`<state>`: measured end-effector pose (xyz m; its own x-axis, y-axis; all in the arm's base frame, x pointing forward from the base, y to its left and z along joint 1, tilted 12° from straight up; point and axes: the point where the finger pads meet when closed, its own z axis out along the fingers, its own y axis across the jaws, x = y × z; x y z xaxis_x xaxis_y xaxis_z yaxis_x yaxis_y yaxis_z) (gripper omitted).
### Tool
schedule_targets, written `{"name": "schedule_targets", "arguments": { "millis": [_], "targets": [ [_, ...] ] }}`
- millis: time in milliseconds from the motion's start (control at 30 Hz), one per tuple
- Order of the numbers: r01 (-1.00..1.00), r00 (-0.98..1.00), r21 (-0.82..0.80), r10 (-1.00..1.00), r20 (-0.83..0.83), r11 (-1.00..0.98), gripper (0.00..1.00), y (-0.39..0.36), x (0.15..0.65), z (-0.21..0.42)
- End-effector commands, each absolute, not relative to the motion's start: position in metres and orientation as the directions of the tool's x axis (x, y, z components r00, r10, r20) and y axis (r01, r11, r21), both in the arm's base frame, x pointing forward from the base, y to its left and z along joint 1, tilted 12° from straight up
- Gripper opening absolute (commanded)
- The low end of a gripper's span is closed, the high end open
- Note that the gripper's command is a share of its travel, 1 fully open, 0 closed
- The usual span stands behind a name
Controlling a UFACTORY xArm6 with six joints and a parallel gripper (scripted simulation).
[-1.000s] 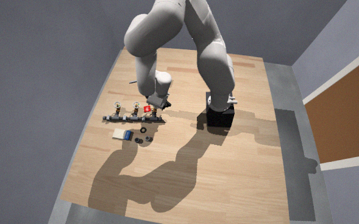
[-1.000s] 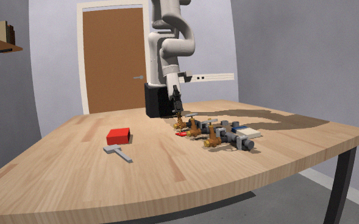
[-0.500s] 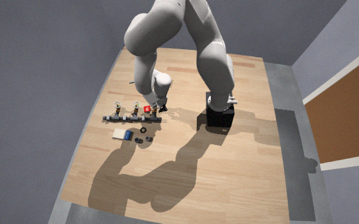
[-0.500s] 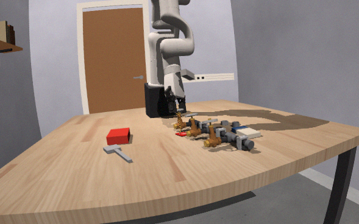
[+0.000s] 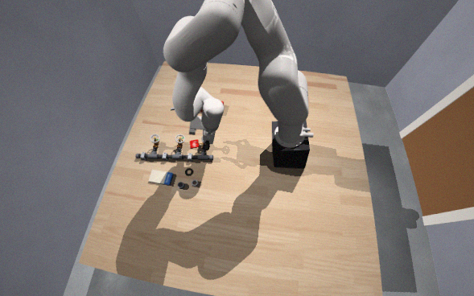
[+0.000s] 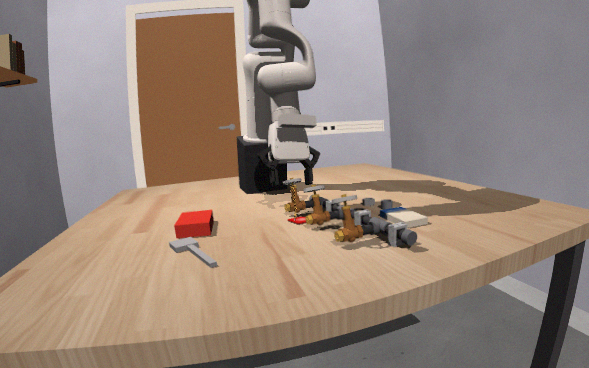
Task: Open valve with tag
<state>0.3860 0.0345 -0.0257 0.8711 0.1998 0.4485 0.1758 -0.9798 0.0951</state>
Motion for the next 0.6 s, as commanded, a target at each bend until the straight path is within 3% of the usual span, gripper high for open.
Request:
{"name": "schedule_targets", "arguments": {
  "millis": [0, 100, 167, 200, 567],
  "targets": [
    [-0.055, 0.886, -0.060, -0.076, 0.458, -0.997, 1.00, 0.0344, 0.3865, -0.0251],
    [-0.197, 0.869, -0.124, -0.232, 0.438, -0.973, 1.00, 0.0344, 0.3865, -0.0251],
    [-0.197, 0.869, -0.124, -0.232, 0.438, -0.973, 1.00, 0.0344, 0.3865, -0.0251],
    [-0.325, 0.832, -0.187, -0.374, 0.410, -0.927, 1.00, 0.0344, 0.3865, -0.0251],
    [-0.709, 0.560, -0.351, -0.791, 0.248, -0.612, 1.00, 0.0344, 0.3865, -0.0251]
  ]
}}
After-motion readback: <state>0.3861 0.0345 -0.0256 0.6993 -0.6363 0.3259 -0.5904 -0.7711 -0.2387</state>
